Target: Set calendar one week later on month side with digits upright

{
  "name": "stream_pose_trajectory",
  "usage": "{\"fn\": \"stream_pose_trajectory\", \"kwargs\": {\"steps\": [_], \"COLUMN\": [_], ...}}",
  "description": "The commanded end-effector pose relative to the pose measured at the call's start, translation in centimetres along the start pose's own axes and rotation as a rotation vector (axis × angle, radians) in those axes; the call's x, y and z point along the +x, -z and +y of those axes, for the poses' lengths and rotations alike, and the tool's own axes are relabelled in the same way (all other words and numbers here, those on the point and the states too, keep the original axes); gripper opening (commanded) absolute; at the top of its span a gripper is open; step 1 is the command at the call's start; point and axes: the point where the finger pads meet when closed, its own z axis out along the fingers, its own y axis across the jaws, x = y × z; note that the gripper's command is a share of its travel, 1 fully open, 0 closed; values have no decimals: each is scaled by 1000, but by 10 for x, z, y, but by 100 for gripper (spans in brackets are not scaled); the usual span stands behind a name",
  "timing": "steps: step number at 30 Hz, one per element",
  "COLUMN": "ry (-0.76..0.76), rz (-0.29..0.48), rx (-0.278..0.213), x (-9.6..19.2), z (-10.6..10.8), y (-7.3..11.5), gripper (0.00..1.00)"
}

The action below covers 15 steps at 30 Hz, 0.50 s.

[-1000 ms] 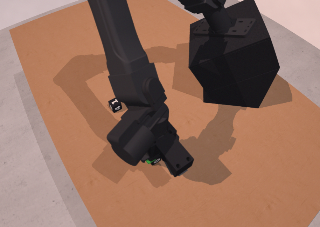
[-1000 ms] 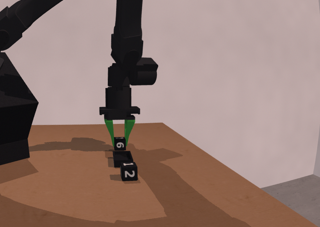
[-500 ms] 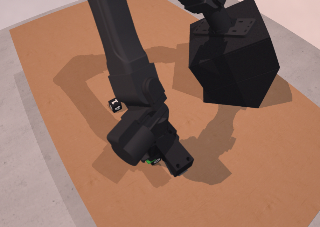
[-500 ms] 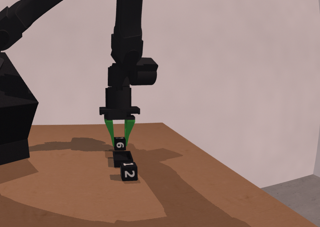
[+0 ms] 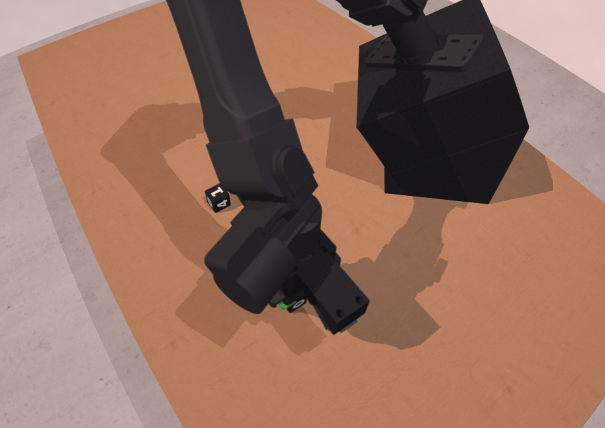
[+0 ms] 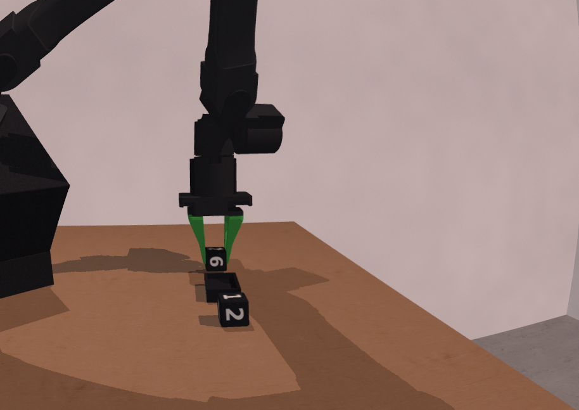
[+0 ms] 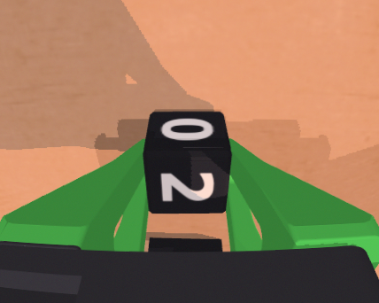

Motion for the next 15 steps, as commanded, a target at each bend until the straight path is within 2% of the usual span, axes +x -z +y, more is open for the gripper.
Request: {"fn": "stream_pose_trajectory", "kwargs": {"steps": [1, 15], "ry": [22, 18], "rz": [-15, -18], "rx": [-7, 0], "x": [-9, -8], "z": [8, 6], "y": [4, 7], "gripper": [26, 26]}}
